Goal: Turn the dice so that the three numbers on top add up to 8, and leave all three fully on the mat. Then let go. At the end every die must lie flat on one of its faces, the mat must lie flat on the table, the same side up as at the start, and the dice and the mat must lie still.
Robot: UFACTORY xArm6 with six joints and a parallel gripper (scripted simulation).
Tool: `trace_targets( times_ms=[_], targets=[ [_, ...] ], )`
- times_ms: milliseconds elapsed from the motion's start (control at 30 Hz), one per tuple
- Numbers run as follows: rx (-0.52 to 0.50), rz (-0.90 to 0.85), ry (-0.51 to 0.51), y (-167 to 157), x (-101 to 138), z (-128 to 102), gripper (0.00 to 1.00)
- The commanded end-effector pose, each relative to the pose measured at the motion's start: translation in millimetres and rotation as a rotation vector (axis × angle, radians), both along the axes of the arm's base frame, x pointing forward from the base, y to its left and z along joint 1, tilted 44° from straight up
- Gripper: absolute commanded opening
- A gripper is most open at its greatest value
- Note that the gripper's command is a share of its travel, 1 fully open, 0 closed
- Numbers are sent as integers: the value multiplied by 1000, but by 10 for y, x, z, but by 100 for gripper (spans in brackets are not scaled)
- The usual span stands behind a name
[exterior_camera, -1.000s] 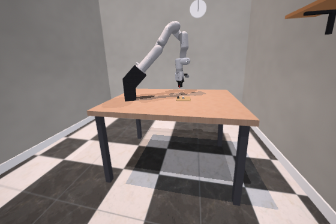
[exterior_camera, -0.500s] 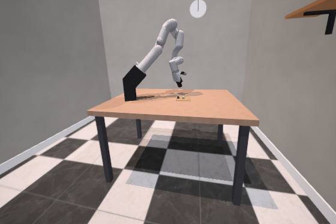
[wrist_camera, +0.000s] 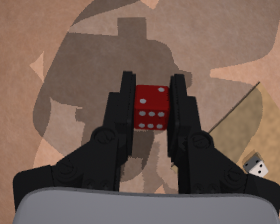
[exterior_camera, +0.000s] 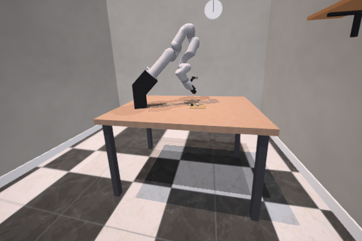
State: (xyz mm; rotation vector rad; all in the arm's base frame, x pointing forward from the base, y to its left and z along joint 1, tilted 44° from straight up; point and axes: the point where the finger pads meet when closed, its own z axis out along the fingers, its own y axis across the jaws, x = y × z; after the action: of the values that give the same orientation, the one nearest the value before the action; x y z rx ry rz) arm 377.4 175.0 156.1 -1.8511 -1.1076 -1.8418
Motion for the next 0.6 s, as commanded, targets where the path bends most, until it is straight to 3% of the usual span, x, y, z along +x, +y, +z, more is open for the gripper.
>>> trace_targets(
  times_ms=[0, 367, 567],
  targets=[
    [101, 68, -108, -3, 29, -33, 15],
    [238, 125, -233, -32, 25, -55, 15],
    [252, 129, -245, -39, 22, -57, 15]
  ],
)
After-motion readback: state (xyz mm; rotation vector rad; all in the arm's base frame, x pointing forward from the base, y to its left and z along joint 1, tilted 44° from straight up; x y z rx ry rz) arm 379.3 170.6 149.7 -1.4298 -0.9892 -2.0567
